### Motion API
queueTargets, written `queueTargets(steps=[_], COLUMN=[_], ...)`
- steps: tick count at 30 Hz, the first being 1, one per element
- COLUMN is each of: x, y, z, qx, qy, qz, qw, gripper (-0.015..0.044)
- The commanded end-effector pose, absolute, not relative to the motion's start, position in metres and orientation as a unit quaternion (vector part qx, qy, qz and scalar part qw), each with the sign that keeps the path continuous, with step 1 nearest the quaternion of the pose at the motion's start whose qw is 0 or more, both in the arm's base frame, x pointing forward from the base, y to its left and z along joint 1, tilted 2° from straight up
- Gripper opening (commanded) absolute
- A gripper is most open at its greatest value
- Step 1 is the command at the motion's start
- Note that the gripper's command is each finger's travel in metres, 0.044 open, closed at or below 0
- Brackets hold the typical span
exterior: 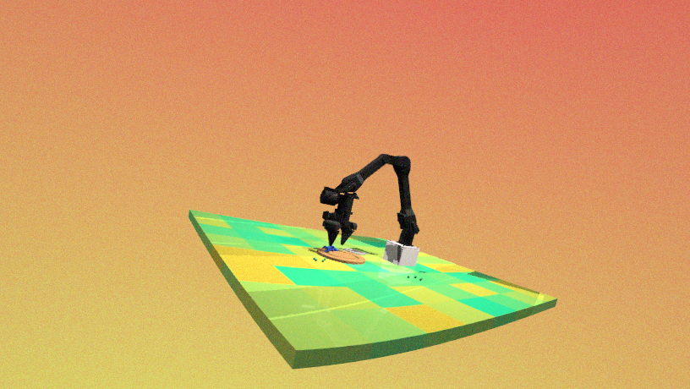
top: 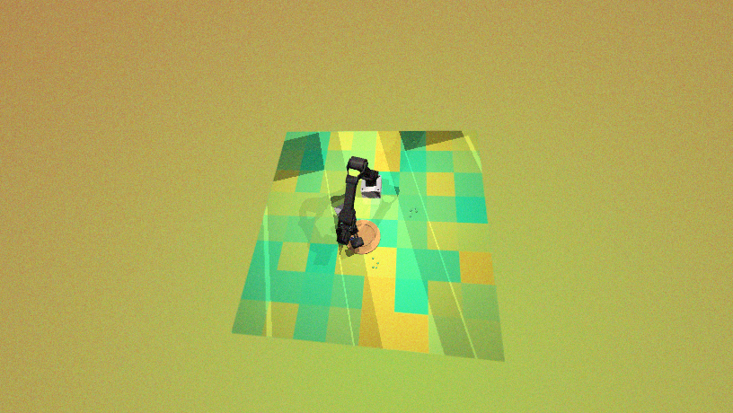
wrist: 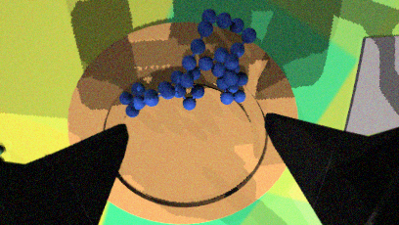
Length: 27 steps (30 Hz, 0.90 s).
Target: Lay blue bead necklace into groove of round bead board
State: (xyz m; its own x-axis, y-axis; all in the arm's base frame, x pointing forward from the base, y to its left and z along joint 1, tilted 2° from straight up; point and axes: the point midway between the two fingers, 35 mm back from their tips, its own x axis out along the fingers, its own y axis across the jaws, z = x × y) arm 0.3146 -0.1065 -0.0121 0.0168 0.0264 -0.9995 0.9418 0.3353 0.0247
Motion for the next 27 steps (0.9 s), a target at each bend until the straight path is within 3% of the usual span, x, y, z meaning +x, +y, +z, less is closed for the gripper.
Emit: queueTargets(steps=[1,15,27], x=[0.314,0.314,0.325], y=[-0.106,-0.106,-0.165], z=[-0.011,-0.011,0.002], qx=[0.420,0.420,0.537], qy=[0.578,0.578,0.473], qz=[-0.397,-0.397,-0.517], qw=[0.577,0.577,0.470], gripper=[0.0440,0.0440,0.0125])
